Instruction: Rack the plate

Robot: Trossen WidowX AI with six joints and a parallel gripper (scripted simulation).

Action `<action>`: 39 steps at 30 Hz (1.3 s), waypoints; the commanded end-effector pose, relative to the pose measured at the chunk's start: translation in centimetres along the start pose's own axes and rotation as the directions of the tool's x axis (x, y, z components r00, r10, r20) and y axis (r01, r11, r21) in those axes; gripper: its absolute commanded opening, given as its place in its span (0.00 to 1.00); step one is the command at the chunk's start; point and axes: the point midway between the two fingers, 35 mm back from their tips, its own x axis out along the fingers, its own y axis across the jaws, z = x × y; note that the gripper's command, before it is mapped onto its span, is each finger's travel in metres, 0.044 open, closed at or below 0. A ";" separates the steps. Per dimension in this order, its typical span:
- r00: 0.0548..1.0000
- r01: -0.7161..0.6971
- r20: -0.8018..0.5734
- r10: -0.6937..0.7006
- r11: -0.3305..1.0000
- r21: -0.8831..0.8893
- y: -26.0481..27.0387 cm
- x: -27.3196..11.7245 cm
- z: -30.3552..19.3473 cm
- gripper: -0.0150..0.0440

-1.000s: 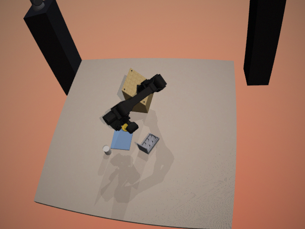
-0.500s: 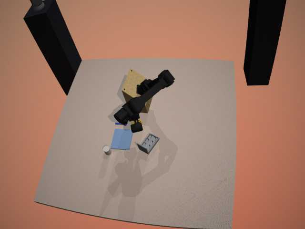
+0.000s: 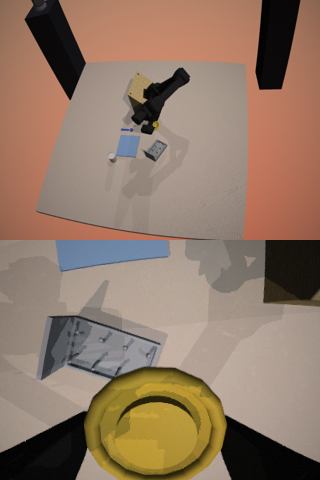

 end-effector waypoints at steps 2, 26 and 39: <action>1.000 0.001 -0.007 0.000 0.987 0.159 -1.5 0.3 -1.2 0.25; 0.944 0.069 0.319 -0.085 0.996 0.062 -3.2 5.1 1.3 0.25; 0.821 0.129 0.570 -0.025 0.981 -0.142 -2.8 8.1 3.5 0.25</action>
